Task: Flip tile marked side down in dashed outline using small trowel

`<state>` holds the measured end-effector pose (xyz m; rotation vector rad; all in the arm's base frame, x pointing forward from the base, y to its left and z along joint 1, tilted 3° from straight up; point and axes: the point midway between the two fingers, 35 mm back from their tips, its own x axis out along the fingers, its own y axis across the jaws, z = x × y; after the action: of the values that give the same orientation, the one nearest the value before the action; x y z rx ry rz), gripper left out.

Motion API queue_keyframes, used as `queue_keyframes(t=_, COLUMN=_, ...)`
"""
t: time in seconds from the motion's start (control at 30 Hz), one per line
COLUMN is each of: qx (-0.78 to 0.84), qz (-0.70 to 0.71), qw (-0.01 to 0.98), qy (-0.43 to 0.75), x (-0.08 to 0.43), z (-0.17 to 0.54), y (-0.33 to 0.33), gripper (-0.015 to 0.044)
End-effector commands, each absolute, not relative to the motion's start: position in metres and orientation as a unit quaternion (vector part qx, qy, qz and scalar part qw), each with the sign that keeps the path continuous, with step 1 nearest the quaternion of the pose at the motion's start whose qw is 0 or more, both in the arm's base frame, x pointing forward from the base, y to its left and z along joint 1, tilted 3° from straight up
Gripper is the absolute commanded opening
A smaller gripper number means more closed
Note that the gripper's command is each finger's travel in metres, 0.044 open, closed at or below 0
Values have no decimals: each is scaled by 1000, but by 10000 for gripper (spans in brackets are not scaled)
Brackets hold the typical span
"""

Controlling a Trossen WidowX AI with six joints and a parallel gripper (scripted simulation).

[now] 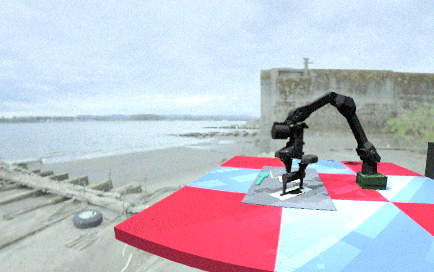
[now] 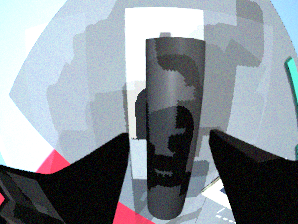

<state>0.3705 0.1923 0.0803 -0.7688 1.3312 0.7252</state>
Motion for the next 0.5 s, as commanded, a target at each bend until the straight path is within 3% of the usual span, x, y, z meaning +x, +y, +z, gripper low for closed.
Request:
queue_keyframes(t=0.0, qx=-343, qz=321, qw=656, qy=591, x=370, z=77, y=192, gripper=270)
queue_keyframes(t=0.47, qx=-344, qz=322, qw=655, qy=590, x=369, z=87, y=191, gripper=270)
